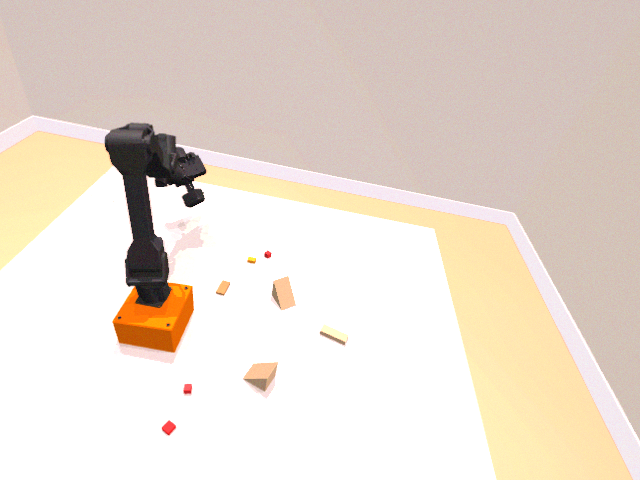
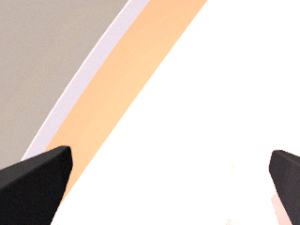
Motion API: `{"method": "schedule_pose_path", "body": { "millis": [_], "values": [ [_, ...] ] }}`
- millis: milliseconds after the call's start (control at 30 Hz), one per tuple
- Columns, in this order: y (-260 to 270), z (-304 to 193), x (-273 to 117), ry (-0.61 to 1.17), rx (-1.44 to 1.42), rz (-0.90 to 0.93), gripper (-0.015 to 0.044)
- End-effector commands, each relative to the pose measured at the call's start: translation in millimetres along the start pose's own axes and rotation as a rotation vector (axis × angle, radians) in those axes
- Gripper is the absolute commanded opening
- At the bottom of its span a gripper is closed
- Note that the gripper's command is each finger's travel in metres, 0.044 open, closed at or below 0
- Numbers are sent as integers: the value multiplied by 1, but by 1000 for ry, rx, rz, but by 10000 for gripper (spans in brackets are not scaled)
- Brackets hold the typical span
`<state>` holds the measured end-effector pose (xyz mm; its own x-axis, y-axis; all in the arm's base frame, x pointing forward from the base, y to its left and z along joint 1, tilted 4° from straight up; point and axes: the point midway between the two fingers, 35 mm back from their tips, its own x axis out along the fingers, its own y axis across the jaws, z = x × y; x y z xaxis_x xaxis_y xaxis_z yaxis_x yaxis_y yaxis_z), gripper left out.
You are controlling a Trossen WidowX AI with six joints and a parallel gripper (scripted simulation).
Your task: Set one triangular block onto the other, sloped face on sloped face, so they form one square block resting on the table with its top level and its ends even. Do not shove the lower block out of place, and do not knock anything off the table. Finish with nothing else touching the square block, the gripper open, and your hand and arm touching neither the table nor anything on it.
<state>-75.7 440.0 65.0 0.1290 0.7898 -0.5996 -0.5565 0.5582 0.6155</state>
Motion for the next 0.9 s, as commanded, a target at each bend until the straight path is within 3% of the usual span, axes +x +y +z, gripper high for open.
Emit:
{"method": "schedule_pose_path", "body": {
  "millis": [0, 367, 600, 867],
  "values": [
    [-42, 55, 23, -34, -5, -163, 440],
    [-193, 193, 28, 11, 19, -578, 440],
    [-272, 239, 1, 80, 102, -718, 440],
    [-388, 278, -65, 205, 277, -872, 440]
  ]
}}
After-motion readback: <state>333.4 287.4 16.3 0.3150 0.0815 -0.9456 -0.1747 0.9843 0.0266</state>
